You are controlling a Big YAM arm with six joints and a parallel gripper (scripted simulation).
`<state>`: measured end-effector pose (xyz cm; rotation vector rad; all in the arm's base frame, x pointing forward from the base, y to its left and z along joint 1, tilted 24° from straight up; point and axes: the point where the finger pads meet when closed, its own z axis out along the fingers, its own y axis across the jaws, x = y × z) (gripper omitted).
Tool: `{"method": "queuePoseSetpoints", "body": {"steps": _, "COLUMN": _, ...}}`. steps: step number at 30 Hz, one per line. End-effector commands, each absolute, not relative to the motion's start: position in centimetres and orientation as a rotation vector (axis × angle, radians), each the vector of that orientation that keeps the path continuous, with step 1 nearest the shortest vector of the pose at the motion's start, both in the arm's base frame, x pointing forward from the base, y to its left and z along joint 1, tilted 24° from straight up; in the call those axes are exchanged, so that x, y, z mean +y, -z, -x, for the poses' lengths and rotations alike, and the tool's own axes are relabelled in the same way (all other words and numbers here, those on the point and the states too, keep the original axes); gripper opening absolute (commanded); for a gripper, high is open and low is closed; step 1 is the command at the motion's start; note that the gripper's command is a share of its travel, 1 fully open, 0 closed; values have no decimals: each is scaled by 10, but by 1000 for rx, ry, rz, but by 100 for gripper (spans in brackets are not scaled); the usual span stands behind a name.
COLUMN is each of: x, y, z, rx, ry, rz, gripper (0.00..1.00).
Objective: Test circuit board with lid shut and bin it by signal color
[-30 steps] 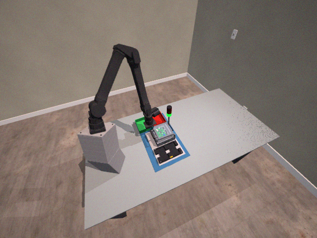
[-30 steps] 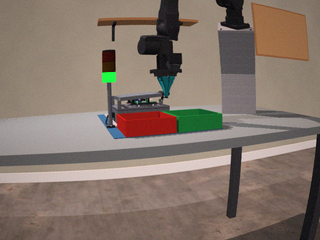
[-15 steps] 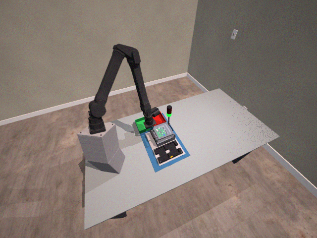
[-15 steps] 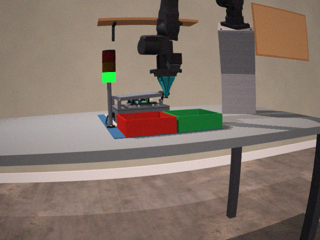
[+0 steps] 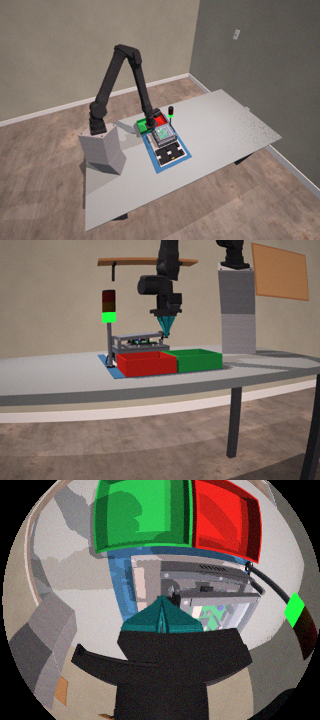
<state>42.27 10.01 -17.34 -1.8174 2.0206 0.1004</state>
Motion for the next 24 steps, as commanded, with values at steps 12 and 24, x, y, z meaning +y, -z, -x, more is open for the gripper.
{"method": "queuePoseSetpoints", "body": {"steps": 12, "x": 86, "y": 146, "z": -420, "rx": 2015, "ry": -89, "rz": 1809, "gripper": 0}}
{"method": "queuePoseSetpoints", "body": {"steps": 24, "x": 83, "y": 121, "z": -400, "rx": 2014, "ry": -122, "rz": 1850, "gripper": 0}}
